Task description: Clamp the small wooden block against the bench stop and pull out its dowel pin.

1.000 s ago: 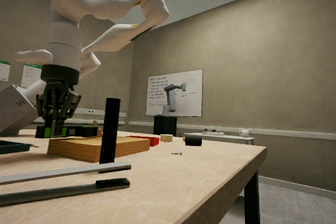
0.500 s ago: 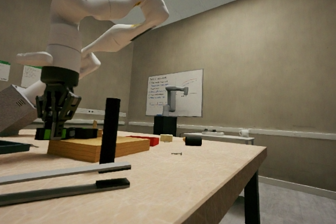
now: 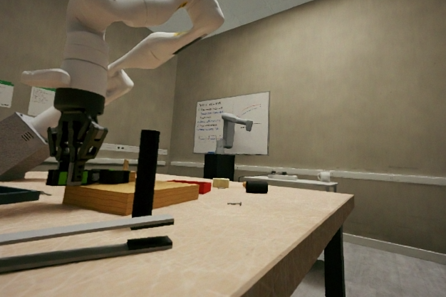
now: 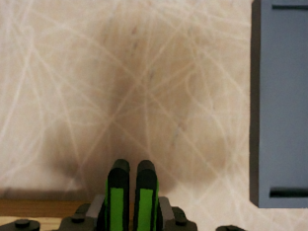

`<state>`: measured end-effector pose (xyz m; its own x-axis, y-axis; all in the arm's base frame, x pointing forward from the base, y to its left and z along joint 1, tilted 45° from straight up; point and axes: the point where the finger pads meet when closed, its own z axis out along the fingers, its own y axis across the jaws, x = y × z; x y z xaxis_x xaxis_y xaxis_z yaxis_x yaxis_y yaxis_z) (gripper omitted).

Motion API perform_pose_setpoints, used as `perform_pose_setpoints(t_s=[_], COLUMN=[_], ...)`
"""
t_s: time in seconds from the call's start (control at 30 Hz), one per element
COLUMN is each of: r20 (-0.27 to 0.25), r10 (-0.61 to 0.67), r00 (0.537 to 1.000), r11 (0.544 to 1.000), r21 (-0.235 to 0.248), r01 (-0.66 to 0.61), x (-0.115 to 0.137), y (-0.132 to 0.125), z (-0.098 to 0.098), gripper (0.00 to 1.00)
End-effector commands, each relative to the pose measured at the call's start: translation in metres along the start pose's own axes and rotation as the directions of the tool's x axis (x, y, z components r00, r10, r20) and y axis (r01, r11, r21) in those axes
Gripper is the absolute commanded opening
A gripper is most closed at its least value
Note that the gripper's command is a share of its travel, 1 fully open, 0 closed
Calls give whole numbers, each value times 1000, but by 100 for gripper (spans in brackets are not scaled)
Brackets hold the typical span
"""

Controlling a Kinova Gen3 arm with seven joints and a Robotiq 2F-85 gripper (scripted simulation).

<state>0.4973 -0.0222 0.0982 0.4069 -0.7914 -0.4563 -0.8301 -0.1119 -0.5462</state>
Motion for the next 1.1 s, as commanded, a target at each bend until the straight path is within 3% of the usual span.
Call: perform_pose_setpoints(t_s=[0.0, 1.07], r20=[-1, -1], r10=[0, 0], r00=[1000, 1000], r11=[1000, 1000], r21=[1, 1], r01=[0, 0], x=[1, 1], y=[0, 0], z=[-1, -1], gripper=[32, 34])
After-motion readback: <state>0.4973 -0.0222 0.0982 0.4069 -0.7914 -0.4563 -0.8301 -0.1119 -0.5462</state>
